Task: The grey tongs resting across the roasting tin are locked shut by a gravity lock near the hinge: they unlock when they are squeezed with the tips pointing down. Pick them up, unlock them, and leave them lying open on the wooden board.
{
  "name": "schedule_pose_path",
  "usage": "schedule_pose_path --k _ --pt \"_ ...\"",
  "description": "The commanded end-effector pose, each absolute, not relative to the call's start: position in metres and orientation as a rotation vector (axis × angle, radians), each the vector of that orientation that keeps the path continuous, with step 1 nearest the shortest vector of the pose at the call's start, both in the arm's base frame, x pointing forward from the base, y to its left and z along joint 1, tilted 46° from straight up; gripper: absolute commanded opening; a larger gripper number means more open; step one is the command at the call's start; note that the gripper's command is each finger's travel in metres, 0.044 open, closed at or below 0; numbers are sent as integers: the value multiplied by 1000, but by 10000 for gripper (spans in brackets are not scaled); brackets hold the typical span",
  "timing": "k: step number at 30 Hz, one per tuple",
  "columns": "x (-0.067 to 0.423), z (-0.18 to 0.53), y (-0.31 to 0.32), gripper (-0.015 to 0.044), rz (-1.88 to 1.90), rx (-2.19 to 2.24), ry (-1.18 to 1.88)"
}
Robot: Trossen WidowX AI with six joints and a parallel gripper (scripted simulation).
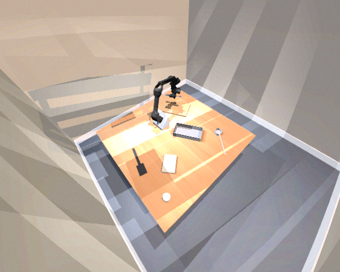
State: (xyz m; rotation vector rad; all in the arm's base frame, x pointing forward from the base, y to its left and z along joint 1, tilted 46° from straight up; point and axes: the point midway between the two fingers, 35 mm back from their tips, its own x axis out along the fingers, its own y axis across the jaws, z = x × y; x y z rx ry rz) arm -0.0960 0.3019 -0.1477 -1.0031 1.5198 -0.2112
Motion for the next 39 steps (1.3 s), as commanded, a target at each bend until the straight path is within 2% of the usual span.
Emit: schedule_pose_path --k 1,22,39 --pt "-99 -144 302 -150 -152 -1019 1382" --pt "-130 -98 331 -150 319 -860 531" --pt "-132 -95 332 -150 337 -849 508"
